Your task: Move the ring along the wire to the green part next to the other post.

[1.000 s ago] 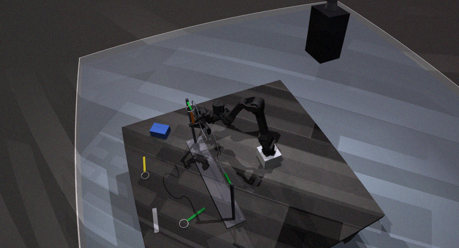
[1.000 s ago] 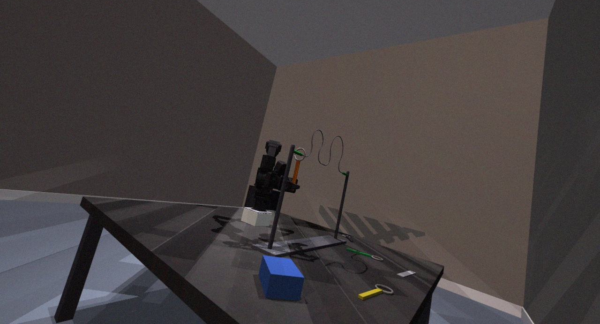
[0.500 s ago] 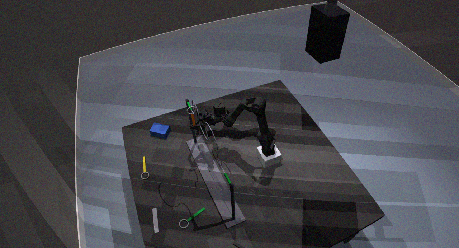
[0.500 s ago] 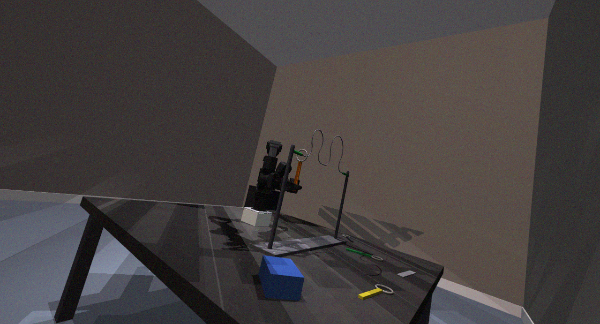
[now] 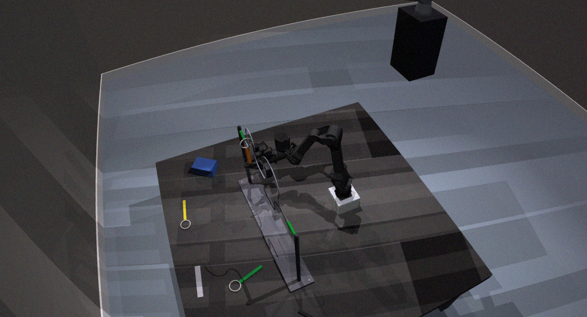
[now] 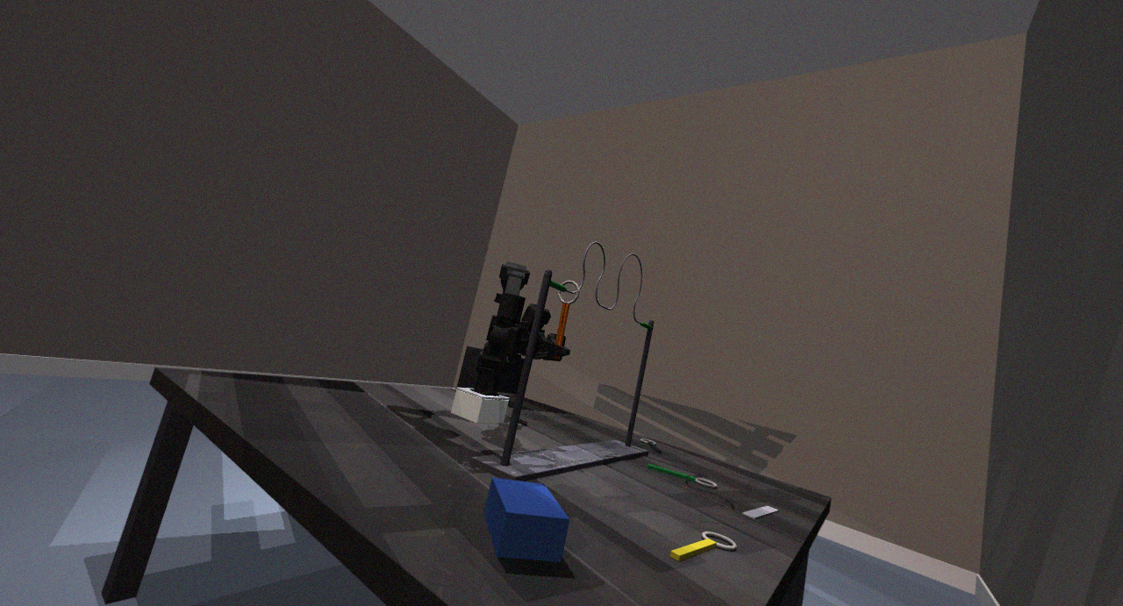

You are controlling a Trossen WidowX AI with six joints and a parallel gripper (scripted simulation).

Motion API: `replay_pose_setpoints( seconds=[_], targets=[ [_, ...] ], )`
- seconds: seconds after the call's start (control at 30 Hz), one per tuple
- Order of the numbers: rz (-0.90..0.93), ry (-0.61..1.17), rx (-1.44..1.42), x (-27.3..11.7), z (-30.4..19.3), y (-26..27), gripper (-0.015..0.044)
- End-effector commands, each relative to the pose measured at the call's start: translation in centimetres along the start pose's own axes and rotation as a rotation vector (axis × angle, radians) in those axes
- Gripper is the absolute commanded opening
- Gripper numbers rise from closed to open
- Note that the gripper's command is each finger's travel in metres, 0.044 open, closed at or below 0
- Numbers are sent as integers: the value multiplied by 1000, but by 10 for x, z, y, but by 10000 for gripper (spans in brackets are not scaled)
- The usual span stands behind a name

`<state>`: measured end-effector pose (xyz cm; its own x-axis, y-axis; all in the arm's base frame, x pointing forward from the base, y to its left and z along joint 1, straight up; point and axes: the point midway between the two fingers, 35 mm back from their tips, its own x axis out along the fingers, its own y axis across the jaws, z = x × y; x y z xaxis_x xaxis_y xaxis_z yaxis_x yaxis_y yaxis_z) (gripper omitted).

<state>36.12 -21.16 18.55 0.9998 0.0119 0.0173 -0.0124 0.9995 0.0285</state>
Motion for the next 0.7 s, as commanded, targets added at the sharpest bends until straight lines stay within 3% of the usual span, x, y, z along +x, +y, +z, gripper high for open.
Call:
replay_pose_setpoints(
  seconds=[0.0,0.67],
  targets=[
    [0,-6,30,0,2,10,-150],
    [0,-2,361,-1,13,69,-150]
  ],
)
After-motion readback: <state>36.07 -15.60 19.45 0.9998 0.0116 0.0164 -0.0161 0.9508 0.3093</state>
